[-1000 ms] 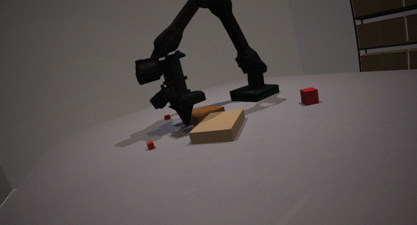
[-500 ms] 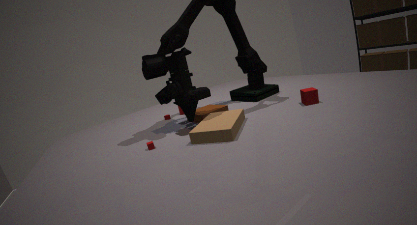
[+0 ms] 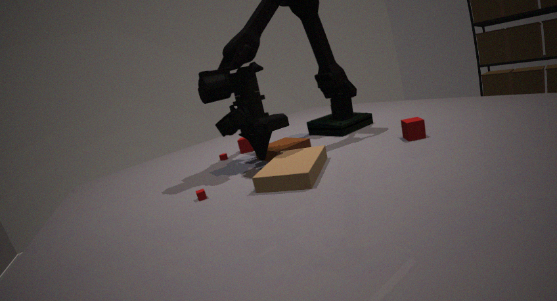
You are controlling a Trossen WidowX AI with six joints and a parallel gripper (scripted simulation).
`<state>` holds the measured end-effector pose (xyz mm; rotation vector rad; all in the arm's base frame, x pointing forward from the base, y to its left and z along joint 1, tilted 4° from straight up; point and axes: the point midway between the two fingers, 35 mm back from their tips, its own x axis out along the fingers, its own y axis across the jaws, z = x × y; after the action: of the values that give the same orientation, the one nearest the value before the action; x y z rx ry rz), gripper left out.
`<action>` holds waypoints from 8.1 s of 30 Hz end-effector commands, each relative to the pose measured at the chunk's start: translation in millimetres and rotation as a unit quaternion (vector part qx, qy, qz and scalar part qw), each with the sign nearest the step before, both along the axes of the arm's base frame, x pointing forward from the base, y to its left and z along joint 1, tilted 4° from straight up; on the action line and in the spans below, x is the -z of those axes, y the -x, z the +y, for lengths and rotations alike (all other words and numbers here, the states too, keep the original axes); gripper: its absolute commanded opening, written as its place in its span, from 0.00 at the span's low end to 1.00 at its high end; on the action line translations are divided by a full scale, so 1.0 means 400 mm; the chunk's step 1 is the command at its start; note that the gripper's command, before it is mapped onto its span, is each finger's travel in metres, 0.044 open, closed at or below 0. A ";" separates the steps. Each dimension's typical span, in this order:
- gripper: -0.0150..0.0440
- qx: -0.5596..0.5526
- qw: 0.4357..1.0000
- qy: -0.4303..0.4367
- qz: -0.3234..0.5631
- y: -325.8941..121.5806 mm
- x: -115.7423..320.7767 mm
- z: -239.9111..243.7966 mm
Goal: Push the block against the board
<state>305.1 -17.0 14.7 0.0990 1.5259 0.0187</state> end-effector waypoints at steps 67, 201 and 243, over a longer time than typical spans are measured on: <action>0.25 0.000 1.000 0.001 0.006 -0.036 0.002 -0.002; 0.25 0.704 0.707 -0.025 0.057 0.072 0.011 -0.037; 0.25 0.704 0.707 -0.026 0.058 0.086 0.005 0.058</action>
<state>271.5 10.8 13.6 1.3157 1.2125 -1.1905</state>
